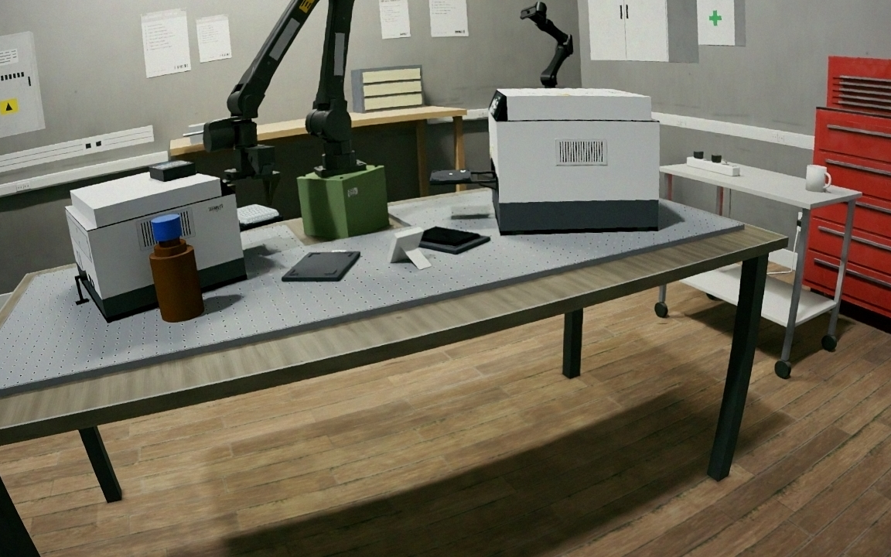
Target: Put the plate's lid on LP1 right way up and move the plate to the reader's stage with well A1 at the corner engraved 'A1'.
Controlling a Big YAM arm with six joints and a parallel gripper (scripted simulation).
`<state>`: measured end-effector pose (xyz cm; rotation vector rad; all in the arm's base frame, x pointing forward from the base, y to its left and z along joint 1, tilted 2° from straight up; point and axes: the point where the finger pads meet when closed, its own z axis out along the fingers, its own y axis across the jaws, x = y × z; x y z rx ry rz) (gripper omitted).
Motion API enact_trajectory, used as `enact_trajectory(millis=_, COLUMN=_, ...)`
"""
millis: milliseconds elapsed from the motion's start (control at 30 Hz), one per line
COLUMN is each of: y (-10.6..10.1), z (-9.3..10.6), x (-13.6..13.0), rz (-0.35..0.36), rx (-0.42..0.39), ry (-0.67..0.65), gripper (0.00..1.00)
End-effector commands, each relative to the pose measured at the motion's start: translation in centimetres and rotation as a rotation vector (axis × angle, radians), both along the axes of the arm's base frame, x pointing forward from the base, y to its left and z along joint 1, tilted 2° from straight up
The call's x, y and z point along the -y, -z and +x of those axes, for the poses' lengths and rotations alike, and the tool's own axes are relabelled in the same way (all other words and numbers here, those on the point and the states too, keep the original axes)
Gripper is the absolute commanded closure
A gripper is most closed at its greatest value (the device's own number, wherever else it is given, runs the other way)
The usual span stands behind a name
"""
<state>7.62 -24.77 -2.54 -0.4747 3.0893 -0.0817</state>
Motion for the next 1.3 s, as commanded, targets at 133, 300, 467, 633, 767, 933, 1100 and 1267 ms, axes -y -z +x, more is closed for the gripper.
enact_trajectory(millis=133, y=-0.2, z=0.3, x=1.6, rz=-0.022, rx=0.009, ry=0.015, gripper=0.0)
enact_trajectory(millis=300, y=-0.3, z=0.3, x=1.8, rz=-0.023, rx=0.009, ry=0.015, gripper=0.0)
enact_trajectory(millis=467, y=-0.4, z=0.4, x=2.1, rz=-0.028, rx=0.01, ry=0.014, gripper=0.0)
enact_trajectory(millis=633, y=-0.4, z=0.5, x=2.4, rz=-0.037, rx=0.013, ry=0.014, gripper=0.0)
enact_trajectory(millis=767, y=-0.3, z=0.5, x=2.5, rz=-0.038, rx=0.013, ry=0.014, gripper=0.0)
enact_trajectory(millis=933, y=-0.3, z=0.6, x=2.8, rz=-0.044, rx=0.015, ry=0.013, gripper=0.0)
enact_trajectory(millis=1100, y=0.3, z=0.5, x=2.3, rz=-0.033, rx=0.011, ry=0.013, gripper=0.0)
enact_trajectory(millis=1267, y=0.5, z=0.2, x=1.2, rz=-0.02, rx=0.007, ry=0.012, gripper=0.0)
